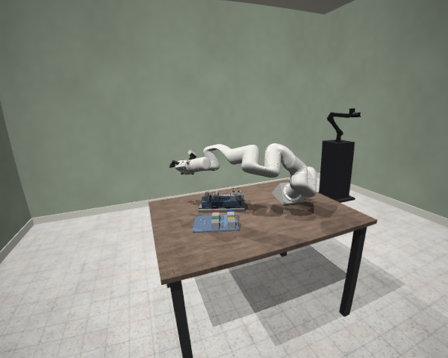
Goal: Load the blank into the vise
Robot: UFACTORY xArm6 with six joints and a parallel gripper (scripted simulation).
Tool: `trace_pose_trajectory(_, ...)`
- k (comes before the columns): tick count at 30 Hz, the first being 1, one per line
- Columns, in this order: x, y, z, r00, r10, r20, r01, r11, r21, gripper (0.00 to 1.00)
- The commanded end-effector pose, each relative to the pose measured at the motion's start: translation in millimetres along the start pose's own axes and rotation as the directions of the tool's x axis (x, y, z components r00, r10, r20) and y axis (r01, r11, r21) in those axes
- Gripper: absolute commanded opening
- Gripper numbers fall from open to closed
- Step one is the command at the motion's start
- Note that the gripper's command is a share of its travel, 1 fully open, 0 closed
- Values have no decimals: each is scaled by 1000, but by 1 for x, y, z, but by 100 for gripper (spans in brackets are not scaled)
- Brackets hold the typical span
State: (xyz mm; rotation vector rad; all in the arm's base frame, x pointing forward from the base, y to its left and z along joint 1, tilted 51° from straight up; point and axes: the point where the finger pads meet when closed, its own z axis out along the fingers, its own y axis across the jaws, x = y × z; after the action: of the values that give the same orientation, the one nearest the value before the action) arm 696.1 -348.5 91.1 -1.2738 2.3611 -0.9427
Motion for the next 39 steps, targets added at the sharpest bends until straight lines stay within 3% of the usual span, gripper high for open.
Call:
trace_pose_trajectory(1, 2, -2, -1, 1000, 2, -1, -2, 1000, 3, 100)
trace_pose_trajectory(6, 2, -2, -1, 1000, 2, -1, -2, 1000, 3, 100)
trace_pose_trajectory(16, 0, 5, -37, 986, 32, 163, -6, 988, -154, 100)
trace_pose_trajectory(23, 0, 5, -37, 986, 32, 163, -6, 988, -154, 100)
trace_pose_trajectory(24, -1, 5, -39, 995, 34, 92, -25, 995, -100, 100)
trace_pose_trajectory(33, -2, 11, -71, 969, 70, 235, -12, 971, -239, 100)
trace_pose_trajectory(39, -2, 11, -71, 969, 70, 235, -12, 971, -239, 100)
